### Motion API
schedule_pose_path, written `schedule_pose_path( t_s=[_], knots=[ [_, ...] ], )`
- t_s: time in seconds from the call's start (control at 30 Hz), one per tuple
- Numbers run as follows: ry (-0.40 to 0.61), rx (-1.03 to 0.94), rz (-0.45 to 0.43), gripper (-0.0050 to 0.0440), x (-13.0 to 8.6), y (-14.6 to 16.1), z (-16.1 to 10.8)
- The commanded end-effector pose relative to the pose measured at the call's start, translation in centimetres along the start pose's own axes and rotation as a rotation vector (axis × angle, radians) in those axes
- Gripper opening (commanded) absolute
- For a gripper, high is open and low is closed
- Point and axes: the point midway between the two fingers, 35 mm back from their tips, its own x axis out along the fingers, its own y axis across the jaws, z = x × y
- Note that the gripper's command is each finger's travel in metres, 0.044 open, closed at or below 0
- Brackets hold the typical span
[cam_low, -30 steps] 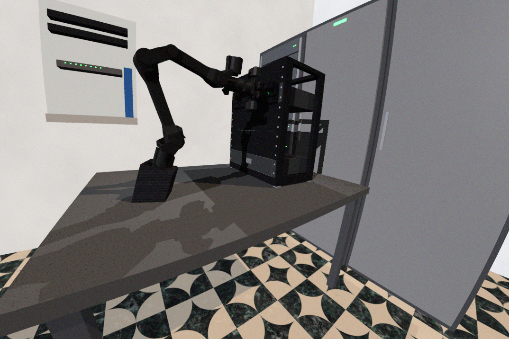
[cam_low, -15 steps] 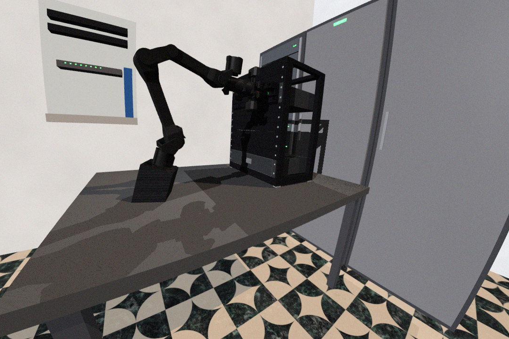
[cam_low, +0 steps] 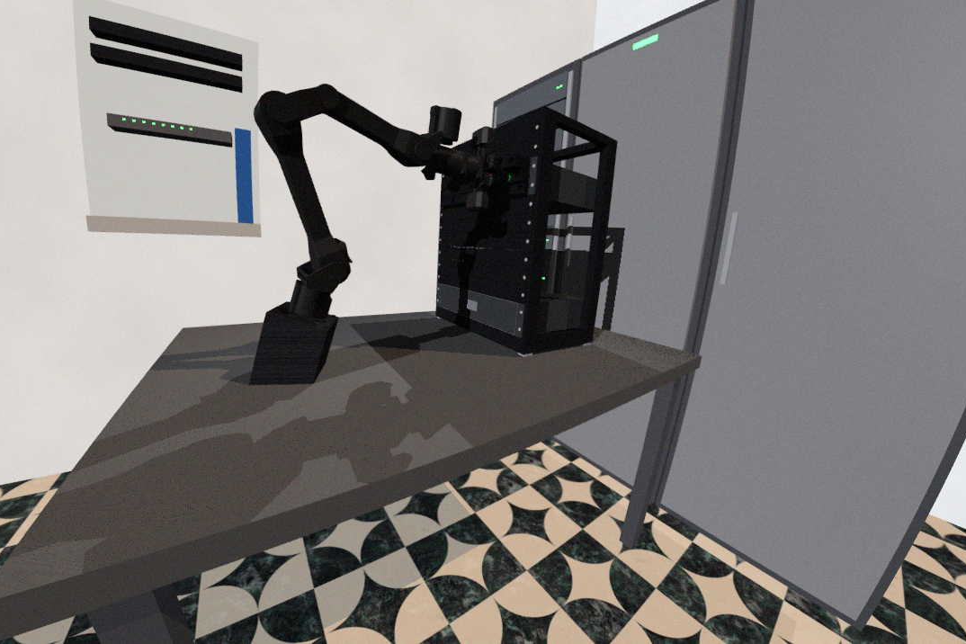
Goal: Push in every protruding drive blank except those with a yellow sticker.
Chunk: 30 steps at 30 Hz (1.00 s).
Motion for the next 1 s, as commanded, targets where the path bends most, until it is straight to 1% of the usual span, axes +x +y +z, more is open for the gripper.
schedule_pose_path(
  t_s=[0.0, 0.97],
  knots=[
    [-0.012, 0.008, -0.039, 0.0, 0.08, -1.65, 0.2],
    [-0.012, 0.008, -0.039, 0.0, 0.37, -1.84, 0.3]
  ],
)
